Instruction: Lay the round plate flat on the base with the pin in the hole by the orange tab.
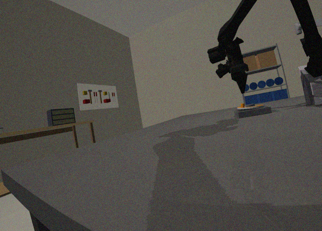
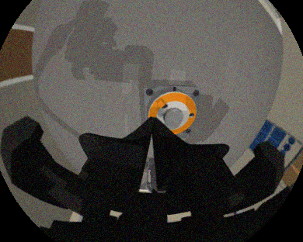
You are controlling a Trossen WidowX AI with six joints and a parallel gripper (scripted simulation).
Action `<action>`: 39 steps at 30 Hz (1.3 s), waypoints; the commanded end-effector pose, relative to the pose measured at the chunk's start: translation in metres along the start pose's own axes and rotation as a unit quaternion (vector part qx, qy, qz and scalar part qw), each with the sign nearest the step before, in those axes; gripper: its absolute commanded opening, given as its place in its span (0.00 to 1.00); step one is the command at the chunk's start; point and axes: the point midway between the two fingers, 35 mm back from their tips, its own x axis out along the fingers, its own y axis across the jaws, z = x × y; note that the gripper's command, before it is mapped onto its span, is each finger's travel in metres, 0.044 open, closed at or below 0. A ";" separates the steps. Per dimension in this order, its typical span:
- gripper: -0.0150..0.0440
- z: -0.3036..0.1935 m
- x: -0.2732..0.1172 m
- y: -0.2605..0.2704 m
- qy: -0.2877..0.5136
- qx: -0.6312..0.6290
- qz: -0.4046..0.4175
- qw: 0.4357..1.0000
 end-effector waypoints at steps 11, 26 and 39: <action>0.25 -0.003 0.048 0.001 0.001 0.004 0.001 1.000; 0.25 0.012 0.048 -0.006 0.000 0.003 0.001 1.000; 0.25 0.022 0.048 -0.018 0.000 0.003 0.001 1.000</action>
